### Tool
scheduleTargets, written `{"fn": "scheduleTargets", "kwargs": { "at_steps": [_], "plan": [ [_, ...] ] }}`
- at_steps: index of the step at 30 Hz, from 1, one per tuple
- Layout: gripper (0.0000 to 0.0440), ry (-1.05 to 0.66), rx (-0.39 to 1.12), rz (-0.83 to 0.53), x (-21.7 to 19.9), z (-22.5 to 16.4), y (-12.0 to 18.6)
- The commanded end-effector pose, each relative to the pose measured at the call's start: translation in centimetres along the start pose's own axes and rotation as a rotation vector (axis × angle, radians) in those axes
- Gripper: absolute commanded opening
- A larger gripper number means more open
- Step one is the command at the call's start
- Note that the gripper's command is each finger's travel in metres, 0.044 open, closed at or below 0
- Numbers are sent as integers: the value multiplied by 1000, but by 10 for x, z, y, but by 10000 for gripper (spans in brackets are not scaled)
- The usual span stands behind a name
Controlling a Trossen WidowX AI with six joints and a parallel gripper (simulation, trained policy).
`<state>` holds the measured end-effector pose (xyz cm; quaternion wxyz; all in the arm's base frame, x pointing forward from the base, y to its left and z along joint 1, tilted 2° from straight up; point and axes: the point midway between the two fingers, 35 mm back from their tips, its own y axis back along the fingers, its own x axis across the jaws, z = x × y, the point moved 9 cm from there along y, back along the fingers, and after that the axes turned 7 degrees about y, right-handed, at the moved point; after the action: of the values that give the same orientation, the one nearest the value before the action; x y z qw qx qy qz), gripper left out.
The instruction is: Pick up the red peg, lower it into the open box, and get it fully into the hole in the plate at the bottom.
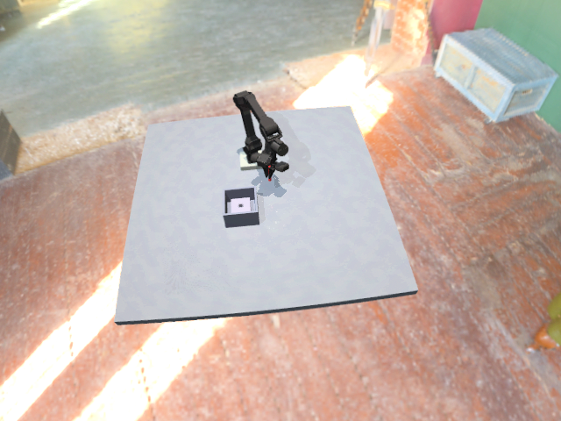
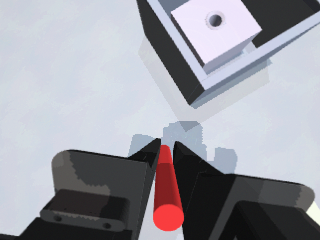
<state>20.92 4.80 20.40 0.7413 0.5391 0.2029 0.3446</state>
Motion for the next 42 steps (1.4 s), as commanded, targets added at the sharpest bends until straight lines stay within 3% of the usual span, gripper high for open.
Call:
{"fn": "scheduleTargets", "kwargs": {
  "at_steps": [1,19,42],
  "plan": [
    [0,-4,-28,-13,-4,16,6],
    [0,-101,-79,-63,-26,77,-7],
    [4,-228,-100,-82,-51,136,-51]
  ]
}}
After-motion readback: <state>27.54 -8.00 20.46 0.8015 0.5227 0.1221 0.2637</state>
